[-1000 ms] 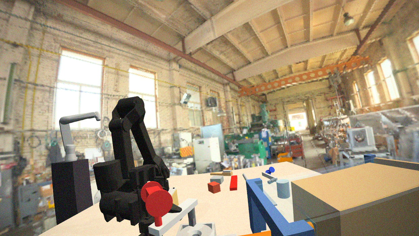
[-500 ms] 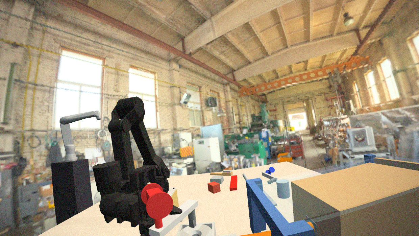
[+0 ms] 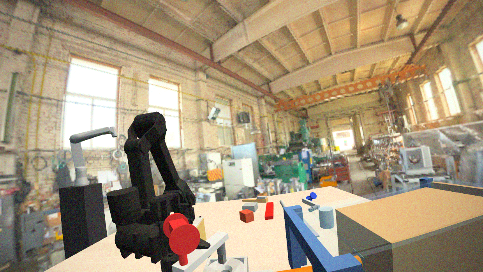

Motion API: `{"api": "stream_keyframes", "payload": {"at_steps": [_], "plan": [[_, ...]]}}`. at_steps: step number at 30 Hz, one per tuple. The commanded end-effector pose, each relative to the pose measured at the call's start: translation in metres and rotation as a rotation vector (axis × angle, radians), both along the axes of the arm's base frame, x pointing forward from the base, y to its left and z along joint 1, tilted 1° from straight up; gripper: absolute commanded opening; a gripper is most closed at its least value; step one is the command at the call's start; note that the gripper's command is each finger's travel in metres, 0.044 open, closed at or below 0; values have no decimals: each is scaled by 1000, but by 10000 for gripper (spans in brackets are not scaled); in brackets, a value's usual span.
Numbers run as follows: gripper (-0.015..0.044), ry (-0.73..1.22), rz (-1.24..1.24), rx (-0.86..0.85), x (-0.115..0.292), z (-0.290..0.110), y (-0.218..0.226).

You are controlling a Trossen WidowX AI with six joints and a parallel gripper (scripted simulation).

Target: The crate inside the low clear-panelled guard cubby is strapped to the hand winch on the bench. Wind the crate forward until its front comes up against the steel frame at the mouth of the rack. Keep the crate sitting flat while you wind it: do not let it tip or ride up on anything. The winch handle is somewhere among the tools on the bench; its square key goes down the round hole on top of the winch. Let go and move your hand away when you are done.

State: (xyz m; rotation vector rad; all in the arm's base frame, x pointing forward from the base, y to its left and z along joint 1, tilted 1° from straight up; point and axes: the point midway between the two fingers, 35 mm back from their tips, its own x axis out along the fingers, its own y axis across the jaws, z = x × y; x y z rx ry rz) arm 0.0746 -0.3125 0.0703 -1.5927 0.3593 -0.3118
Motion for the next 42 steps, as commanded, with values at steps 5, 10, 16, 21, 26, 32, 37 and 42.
{"api": "stream_keyframes", "payload": {"at_steps": [5,10,16,21,26,32,37,42], "plan": [[0,5,-1,-10,0,-2,-1],[0,5,-1,-10,0,-2,-1],[0,6,0,-9,0,-3,-1],[0,7,0,-9,0,-5,-1],[0,7,0,-9,0,-6,-1],[0,8,0,-8,0,-7,-1],[0,8,0,-8,0,-8,-1],[0,9,0,-8,0,-9,-1]]}}
